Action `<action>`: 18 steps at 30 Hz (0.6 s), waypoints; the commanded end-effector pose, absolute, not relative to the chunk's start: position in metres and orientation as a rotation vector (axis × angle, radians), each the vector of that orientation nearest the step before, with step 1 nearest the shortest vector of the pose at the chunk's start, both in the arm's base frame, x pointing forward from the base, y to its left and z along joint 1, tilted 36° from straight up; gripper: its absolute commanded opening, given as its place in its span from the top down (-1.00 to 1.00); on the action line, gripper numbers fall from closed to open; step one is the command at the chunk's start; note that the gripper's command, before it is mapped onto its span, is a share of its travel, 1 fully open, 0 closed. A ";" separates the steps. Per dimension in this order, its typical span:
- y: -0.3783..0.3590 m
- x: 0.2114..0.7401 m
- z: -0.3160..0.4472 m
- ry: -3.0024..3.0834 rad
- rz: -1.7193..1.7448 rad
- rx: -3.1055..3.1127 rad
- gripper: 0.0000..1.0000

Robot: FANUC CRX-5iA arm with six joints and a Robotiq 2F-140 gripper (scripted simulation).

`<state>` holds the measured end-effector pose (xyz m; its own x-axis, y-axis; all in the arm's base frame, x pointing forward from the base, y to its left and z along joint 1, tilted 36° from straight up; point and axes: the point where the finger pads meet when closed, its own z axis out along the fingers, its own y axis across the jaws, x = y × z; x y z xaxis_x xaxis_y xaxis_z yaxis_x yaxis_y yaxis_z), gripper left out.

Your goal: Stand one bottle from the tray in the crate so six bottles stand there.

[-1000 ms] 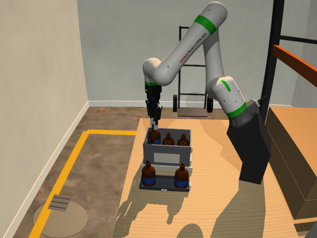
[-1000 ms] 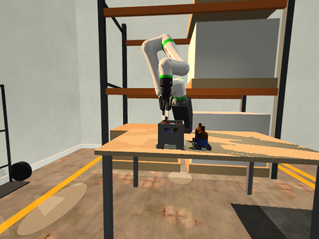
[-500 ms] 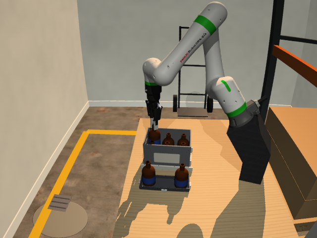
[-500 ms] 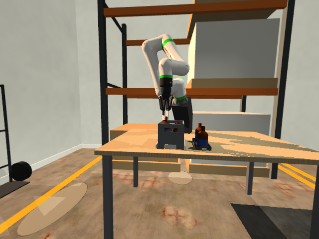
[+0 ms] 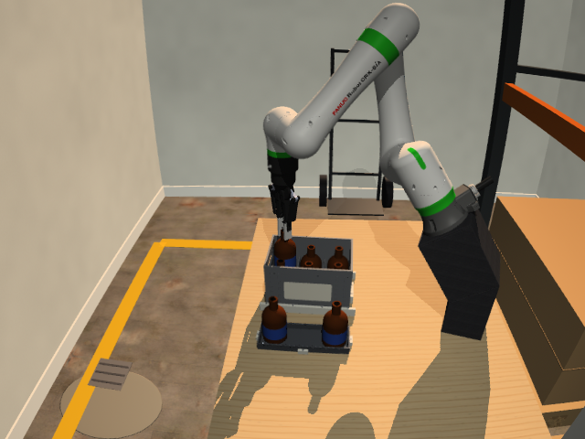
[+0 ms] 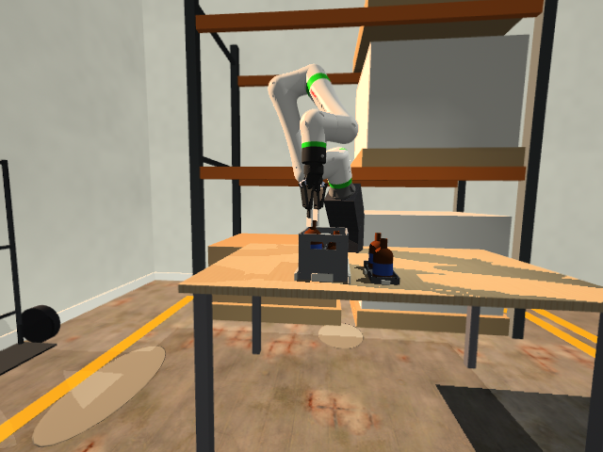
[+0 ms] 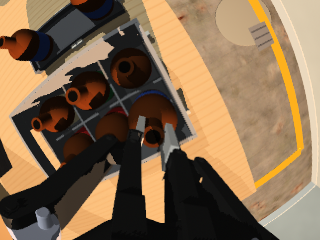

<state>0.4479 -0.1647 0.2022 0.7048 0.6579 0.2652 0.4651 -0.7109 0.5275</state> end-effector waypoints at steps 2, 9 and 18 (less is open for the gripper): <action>-0.165 0.448 0.202 0.867 0.619 2.487 1.00; -0.165 0.448 0.202 0.867 0.619 2.487 1.00; -0.165 0.450 0.200 0.867 0.619 2.487 1.00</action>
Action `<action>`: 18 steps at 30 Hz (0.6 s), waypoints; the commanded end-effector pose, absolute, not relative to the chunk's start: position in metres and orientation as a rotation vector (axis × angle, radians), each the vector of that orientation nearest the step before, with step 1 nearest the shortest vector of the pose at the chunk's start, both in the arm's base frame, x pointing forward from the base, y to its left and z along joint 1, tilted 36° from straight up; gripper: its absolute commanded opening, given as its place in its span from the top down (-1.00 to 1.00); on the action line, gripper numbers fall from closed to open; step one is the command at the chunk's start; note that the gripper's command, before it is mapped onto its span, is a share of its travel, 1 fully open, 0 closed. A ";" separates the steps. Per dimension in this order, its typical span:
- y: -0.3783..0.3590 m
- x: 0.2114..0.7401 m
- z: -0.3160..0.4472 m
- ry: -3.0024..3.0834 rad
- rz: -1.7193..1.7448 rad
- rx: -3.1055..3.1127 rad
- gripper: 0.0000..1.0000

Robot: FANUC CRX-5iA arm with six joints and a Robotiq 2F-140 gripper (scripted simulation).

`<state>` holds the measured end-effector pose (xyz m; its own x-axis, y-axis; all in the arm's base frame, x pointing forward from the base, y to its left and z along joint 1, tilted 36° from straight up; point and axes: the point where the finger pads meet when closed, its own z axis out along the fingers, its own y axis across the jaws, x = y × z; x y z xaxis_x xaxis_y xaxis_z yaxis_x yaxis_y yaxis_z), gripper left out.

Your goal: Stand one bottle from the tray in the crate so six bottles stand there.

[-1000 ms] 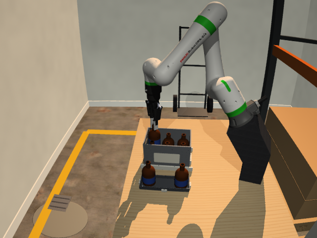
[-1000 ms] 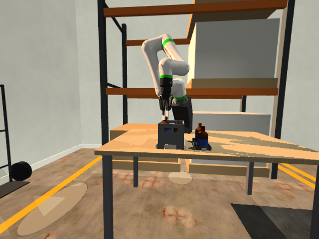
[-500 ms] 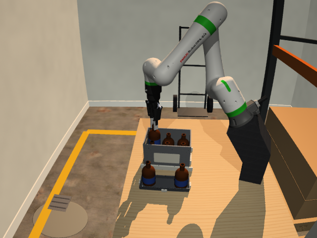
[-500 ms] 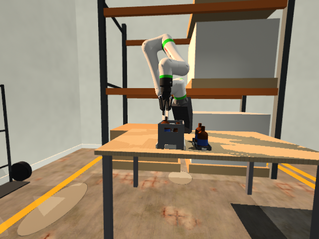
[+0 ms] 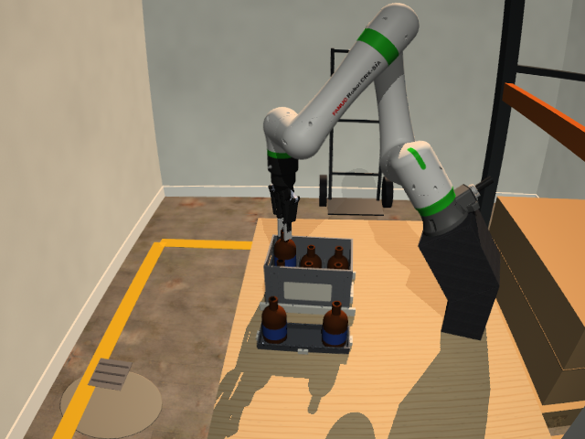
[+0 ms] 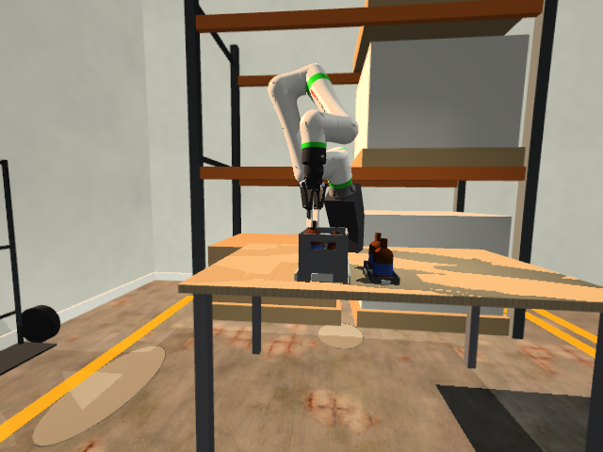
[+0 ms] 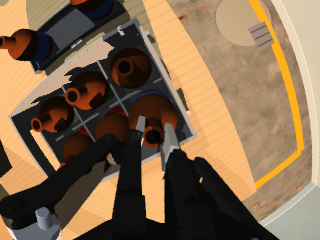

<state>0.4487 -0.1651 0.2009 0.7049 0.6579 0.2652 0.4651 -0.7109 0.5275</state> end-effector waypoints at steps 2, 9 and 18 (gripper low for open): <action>-0.166 0.450 0.199 0.867 0.619 2.487 1.00; -0.167 0.453 0.196 0.867 0.619 2.487 1.00; -0.169 0.458 0.187 0.867 0.619 2.487 1.00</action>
<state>0.4557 -0.1683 0.1903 0.7049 0.6579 0.2652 0.4652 -0.7109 0.5274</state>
